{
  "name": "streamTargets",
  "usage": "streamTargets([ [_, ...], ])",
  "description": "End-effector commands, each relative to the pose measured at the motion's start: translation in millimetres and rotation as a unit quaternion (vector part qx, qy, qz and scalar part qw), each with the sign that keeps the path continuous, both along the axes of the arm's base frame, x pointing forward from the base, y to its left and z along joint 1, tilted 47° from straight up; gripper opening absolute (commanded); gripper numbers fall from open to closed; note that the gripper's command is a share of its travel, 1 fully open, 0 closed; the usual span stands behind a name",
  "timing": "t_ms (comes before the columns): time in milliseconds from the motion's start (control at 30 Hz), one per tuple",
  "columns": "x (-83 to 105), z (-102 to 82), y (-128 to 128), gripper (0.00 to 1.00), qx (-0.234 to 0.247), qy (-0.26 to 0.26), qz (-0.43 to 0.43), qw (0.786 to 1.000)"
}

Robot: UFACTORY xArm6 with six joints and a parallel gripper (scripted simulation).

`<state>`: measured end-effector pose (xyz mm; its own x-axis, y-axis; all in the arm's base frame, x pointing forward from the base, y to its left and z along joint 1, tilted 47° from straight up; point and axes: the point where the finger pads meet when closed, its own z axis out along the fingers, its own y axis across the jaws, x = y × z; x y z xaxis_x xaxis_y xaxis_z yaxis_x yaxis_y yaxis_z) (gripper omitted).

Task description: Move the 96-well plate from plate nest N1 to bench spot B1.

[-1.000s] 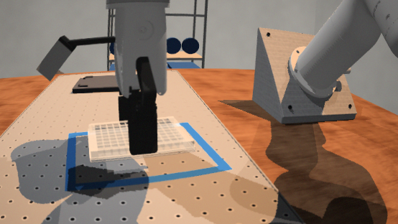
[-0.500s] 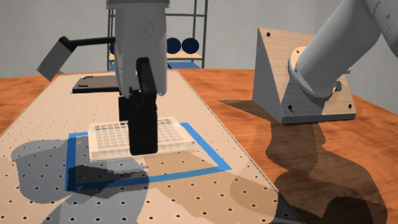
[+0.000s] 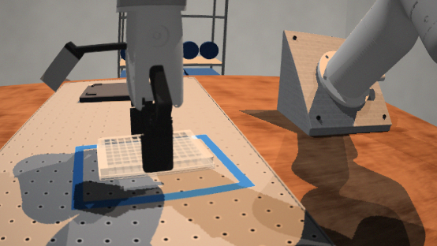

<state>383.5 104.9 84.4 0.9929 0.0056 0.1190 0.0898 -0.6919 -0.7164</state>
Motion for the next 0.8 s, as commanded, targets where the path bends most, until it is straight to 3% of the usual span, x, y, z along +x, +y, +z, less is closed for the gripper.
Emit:
streamTargets([
  [0, 1.0, 0.4, -0.3, 0.0, 0.0, -0.001, -0.001, 1.0],
  [767, 1.3, -2.0, 2.2, 0.0, 0.0, -0.001, -0.001, 1.0],
])
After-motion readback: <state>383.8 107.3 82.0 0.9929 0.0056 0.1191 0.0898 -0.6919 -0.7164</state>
